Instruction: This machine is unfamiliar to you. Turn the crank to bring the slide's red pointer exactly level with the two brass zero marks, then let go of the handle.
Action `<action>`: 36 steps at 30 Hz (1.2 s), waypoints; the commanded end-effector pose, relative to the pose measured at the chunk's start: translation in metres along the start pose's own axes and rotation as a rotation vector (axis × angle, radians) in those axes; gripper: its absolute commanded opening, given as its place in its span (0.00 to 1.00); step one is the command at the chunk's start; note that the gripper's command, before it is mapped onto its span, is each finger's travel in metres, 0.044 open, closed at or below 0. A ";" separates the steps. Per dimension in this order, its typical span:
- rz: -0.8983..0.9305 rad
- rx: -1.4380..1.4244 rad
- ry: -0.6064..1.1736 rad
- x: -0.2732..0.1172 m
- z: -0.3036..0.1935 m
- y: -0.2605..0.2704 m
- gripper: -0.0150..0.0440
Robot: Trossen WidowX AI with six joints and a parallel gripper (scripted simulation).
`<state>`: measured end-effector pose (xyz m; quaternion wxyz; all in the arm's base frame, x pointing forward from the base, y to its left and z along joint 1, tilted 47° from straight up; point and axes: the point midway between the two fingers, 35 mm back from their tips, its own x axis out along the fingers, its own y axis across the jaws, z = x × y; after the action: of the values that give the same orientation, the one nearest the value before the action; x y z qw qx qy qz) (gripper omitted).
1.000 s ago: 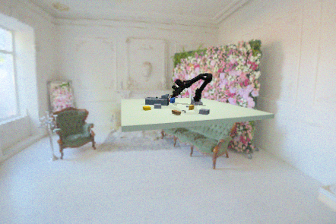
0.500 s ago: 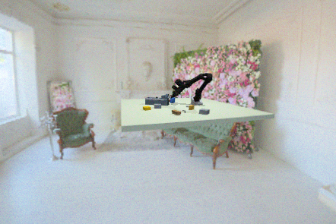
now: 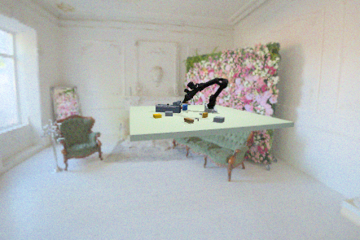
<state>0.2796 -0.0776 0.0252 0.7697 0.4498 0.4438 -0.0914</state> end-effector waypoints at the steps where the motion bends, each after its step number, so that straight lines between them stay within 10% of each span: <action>1: 0.008 -0.010 -0.011 -0.016 0.014 0.002 1.00; 17: -0.002 -0.001 -0.004 -0.063 0.061 0.000 1.00; 36: 0.169 -0.213 0.104 -0.022 0.119 0.007 1.00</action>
<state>0.3293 -0.1652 0.0771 0.7902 0.4137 0.4519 0.0152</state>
